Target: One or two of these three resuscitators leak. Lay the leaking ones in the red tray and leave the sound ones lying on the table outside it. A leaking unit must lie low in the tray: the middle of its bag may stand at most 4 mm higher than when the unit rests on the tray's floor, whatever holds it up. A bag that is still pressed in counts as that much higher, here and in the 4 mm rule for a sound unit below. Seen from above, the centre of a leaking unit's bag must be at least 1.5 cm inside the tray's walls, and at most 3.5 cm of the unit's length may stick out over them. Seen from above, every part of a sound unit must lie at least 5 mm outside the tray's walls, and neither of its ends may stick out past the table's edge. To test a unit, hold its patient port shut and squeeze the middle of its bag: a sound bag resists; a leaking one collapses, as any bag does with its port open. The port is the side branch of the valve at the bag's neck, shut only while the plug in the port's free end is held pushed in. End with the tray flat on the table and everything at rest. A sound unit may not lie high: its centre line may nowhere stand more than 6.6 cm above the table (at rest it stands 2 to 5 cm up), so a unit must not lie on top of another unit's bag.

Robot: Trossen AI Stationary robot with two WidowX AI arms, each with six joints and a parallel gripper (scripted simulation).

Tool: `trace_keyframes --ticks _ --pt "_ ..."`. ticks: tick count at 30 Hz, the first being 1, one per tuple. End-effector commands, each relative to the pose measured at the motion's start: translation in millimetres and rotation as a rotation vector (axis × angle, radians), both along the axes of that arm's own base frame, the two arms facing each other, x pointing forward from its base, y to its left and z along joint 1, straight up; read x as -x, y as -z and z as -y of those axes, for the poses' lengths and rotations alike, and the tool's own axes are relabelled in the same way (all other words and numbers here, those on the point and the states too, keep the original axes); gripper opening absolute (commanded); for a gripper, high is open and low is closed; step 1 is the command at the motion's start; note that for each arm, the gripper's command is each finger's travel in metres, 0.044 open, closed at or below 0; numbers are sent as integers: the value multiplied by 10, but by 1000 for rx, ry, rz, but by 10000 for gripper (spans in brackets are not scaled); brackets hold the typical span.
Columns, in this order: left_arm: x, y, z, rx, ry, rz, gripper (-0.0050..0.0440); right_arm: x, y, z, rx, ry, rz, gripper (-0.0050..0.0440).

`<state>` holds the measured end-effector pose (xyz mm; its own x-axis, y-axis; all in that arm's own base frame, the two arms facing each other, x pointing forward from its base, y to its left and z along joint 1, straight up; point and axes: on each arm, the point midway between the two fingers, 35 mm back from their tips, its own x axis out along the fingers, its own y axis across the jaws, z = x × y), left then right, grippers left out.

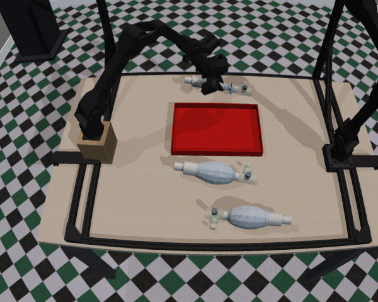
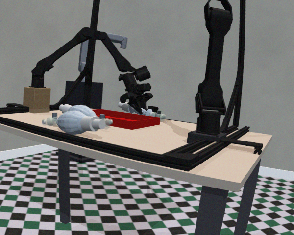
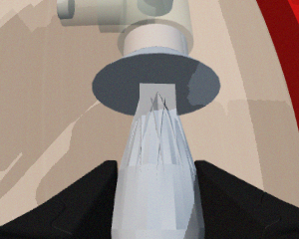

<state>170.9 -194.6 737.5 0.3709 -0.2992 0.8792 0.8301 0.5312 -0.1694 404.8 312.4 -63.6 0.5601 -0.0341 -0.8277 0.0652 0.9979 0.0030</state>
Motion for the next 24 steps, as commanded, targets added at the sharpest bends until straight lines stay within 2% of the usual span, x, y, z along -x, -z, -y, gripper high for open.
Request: trace_keyframes --ticks 1,7,8,18,24 --pt "397 -311 -454 100 -23 128 440 -5 -9 -5 -2 1 3 0" --pt "397 -311 -454 100 -23 128 440 -5 -9 -5 -2 1 3 0" --pt "508 -354 -605 130 -26 150 440 -3 -9 -9 -2 0 2 0" --pt "1346 -637 -1529 339 -108 412 440 -3 -9 -9 -2 0 2 0" --pt "1346 -637 -1529 339 -108 412 440 -3 -9 -9 -2 0 2 0"
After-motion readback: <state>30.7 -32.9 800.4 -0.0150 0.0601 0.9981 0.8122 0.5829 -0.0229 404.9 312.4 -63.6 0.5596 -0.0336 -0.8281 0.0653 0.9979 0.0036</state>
